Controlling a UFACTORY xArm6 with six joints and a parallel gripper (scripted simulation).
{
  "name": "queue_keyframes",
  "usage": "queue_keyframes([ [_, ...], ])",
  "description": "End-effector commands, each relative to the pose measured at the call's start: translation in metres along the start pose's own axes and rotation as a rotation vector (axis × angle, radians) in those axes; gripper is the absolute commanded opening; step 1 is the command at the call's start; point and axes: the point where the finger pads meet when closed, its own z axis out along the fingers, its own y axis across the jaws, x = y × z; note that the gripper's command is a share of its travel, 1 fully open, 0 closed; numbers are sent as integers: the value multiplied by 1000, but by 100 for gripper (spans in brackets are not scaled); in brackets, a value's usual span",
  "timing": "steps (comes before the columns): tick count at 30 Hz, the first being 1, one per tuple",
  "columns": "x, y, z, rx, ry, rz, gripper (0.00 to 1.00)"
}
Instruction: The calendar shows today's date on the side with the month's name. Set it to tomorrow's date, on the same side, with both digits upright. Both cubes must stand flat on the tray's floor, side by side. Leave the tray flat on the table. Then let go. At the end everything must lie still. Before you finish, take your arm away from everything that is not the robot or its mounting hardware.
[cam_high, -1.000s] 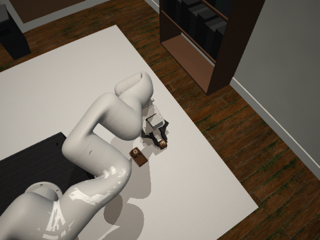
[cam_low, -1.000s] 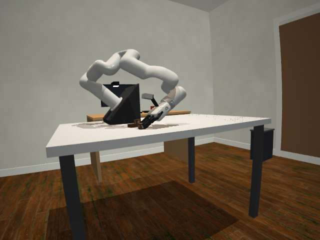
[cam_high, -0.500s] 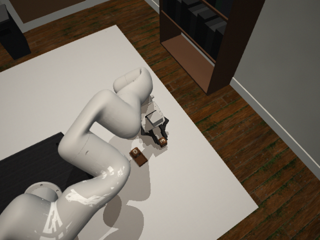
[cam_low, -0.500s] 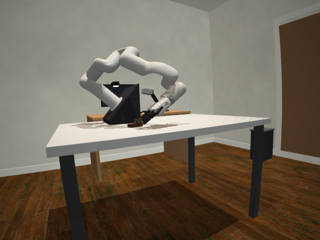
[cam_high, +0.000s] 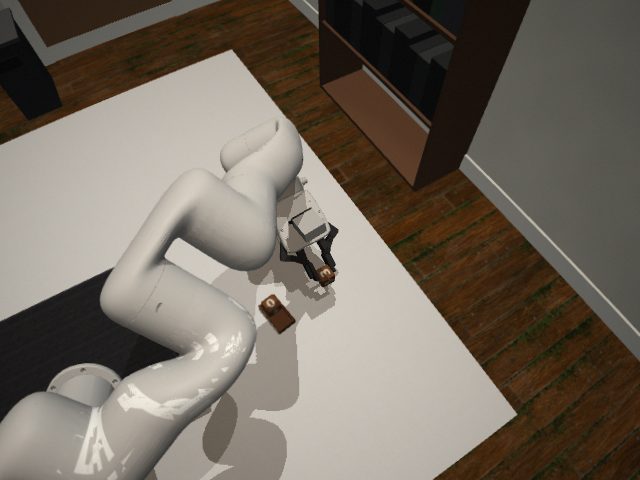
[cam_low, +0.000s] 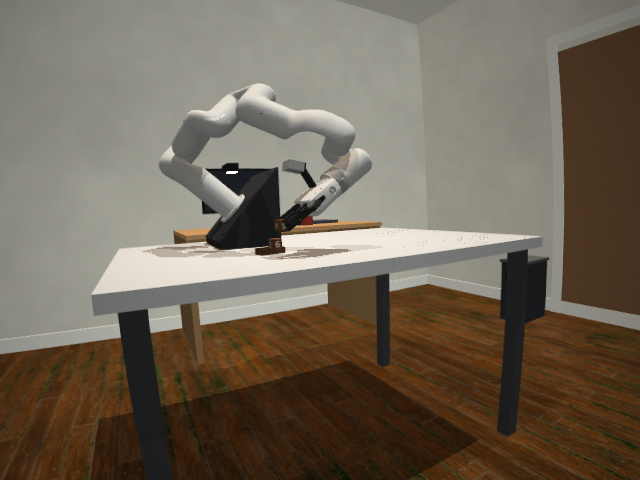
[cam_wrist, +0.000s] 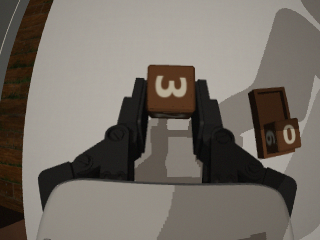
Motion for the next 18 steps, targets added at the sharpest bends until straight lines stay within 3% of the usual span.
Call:
queue_keyframes([
  [1, 4, -1, -3, 1, -2, 3, 27],
  [11, 4, -1, -3, 1, -17, 2, 27],
  [18, 6, -2, -2, 3, -215, 1, 27],
])
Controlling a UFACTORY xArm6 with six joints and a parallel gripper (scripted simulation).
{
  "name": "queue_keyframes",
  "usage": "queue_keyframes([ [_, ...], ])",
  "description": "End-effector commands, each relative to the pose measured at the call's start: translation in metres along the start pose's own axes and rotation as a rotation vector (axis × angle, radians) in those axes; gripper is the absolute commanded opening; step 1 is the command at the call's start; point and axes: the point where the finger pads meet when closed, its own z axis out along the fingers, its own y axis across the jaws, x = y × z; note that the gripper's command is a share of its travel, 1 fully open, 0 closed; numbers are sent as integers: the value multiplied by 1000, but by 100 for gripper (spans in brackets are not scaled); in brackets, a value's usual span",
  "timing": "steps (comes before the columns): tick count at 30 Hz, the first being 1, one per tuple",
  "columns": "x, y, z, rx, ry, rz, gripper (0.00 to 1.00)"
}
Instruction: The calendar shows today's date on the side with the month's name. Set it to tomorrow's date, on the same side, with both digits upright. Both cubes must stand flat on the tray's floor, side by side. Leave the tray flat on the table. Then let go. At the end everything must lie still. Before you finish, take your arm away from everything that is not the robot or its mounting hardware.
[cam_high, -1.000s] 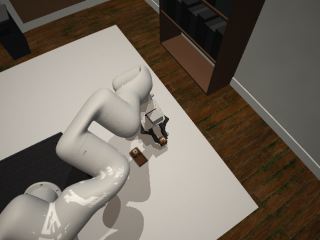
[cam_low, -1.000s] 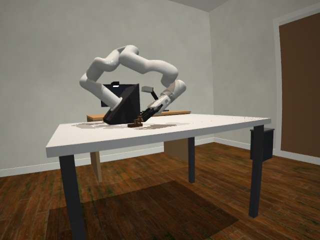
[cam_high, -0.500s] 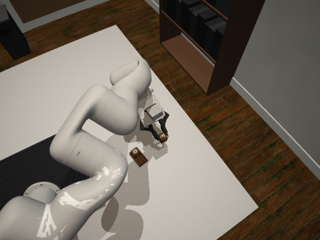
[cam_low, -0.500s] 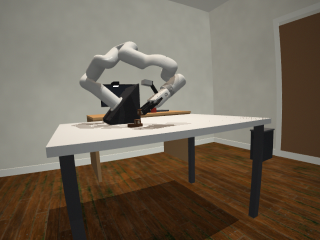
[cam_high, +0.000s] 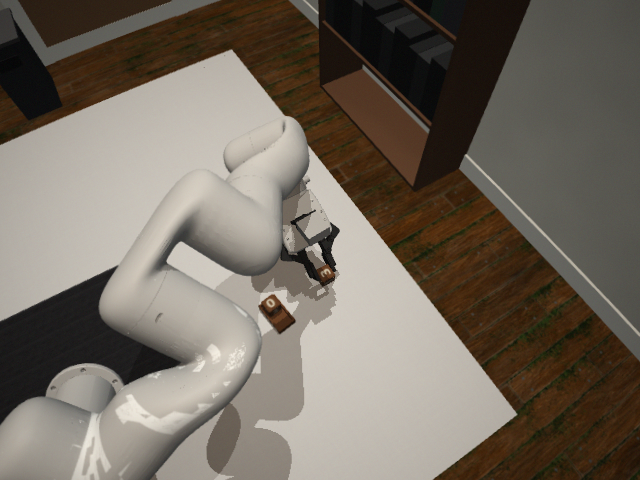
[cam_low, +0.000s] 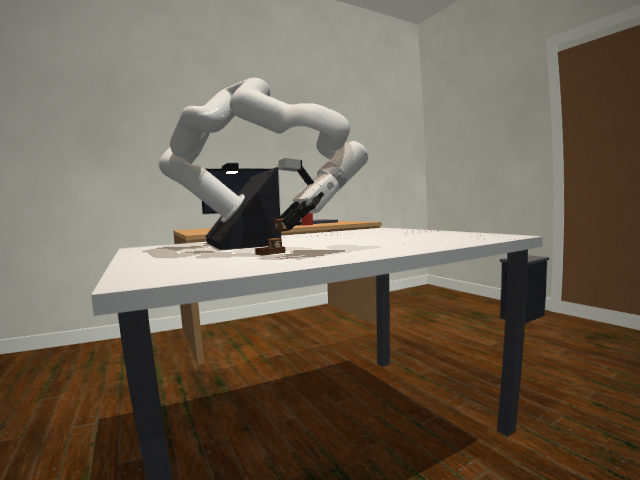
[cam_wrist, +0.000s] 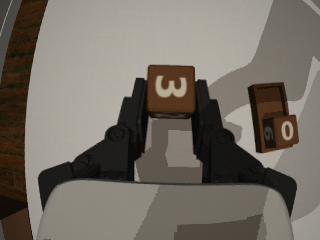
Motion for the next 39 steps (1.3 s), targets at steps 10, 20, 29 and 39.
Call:
queue_keyframes([
  [10, 7, -1, -1, 6, -202, 5, 27],
  [20, 11, 0, 0, 7, -448, 5, 27],
  [29, 12, 0, 1, 6, -505, 2, 27],
  [39, 17, 0, 3, 8, -710, 5, 27],
])
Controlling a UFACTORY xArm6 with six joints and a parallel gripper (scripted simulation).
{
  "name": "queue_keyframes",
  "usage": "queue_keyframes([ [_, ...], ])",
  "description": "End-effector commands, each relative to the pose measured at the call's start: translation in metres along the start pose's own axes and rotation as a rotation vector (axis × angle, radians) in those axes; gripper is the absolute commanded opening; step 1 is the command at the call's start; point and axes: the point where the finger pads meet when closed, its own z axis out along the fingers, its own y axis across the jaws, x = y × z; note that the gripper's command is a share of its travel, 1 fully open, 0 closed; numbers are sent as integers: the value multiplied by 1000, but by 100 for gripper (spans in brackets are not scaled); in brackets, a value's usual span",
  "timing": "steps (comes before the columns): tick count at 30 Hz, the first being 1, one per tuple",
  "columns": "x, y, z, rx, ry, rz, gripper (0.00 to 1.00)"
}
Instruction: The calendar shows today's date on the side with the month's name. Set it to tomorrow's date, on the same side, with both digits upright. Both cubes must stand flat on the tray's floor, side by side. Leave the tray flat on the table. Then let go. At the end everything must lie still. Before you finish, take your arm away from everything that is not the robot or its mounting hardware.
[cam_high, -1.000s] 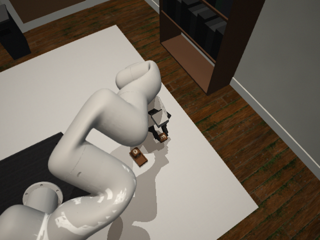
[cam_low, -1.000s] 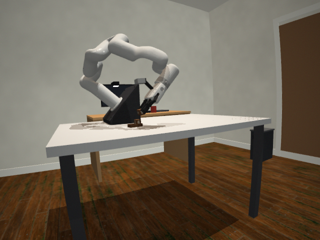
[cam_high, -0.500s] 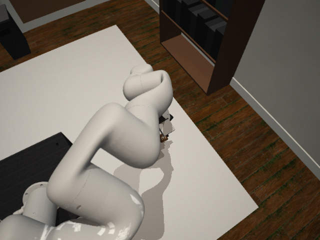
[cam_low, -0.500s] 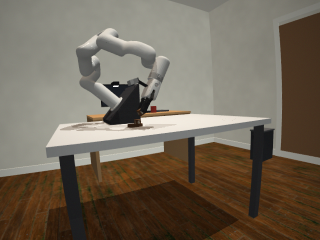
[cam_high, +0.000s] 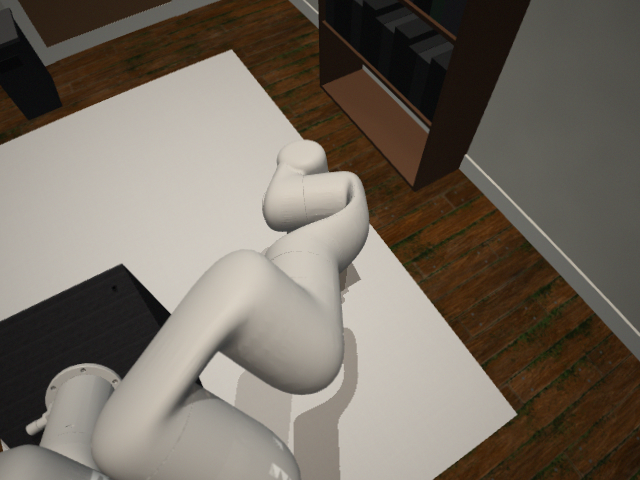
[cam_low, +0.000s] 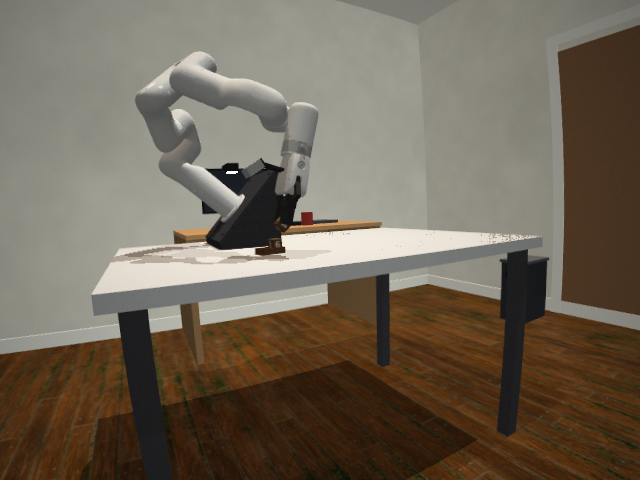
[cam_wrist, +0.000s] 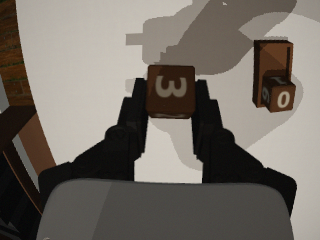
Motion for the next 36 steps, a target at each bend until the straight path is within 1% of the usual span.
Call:
queue_keyframes([
  [1, 3, -1, -1, 10, -70, -3, 27],
  [4, 3, -1, -1, 10, -75, -4, 27],
  [6, 2, 0, 0, 7, -103, -6, 27],
  [12, 4, 0, 0, 6, -283, -8, 27],
  [14, 5, -1, 0, 9, -323, -5, 27],
  [20, 8, -1, 0, 10, -332, -5, 27],
  [22, 8, 0, 0, 7, -348, -6, 27],
  [24, 7, 1, 1, 3, -390, -11, 27],
  [29, 9, 1, 2, 3, -545, -11, 27],
  [31, 10, 0, 1, 8, -584, -7, 27],
  [36, 13, -1, 3, 9, -593, -6, 27],
])
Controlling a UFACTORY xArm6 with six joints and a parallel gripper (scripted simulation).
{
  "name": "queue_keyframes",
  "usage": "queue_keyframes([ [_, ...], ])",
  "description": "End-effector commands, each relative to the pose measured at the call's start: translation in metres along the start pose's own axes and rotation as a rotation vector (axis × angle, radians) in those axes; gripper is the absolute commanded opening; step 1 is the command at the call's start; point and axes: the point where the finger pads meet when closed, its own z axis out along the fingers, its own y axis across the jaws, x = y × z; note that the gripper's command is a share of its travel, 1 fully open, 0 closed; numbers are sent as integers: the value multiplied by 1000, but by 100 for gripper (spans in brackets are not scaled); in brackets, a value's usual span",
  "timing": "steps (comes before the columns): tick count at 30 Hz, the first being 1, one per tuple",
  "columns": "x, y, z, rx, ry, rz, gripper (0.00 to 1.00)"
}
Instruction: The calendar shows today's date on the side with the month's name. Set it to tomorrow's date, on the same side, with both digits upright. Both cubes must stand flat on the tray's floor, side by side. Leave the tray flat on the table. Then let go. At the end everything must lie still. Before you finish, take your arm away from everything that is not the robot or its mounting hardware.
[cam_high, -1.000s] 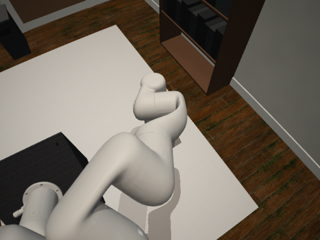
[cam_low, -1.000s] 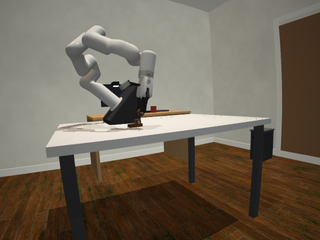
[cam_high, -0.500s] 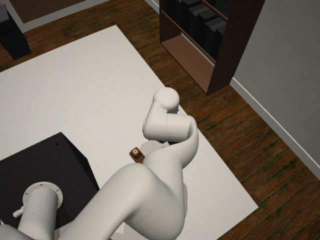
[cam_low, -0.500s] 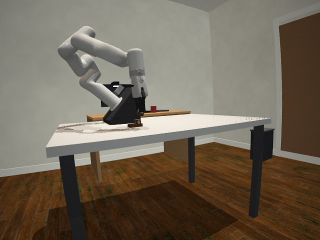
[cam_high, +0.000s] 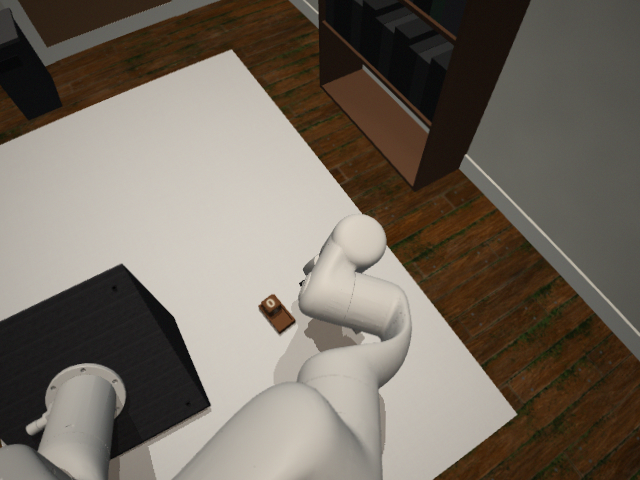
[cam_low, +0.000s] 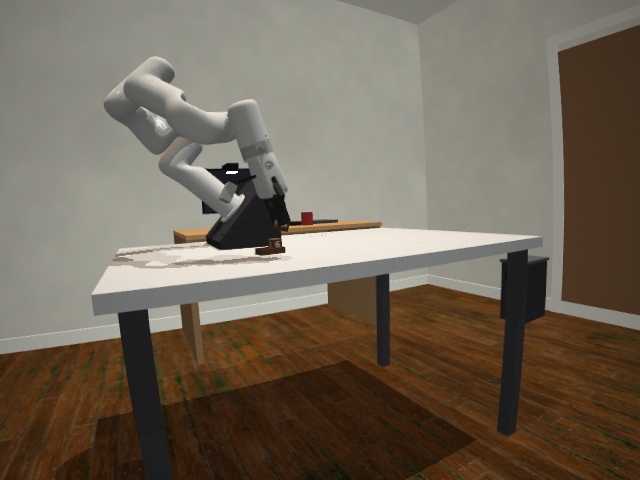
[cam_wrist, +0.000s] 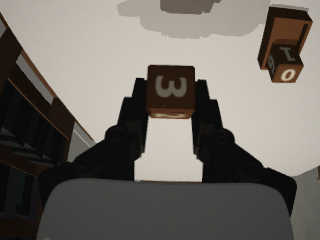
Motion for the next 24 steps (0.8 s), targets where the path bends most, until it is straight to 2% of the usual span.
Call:
queue_keyframes([
  [1, 0, 0, -1, -1, -43, -7, 27],
  [4, 0, 1, 0, -7, -72, -10, 27],
  [10, 0, 2, 0, -14, -241, -13, 27],
  [13, 3, 0, 0, -3, -297, -8, 27],
  [24, 6, 0, 0, -1, -304, -7, 27],
])
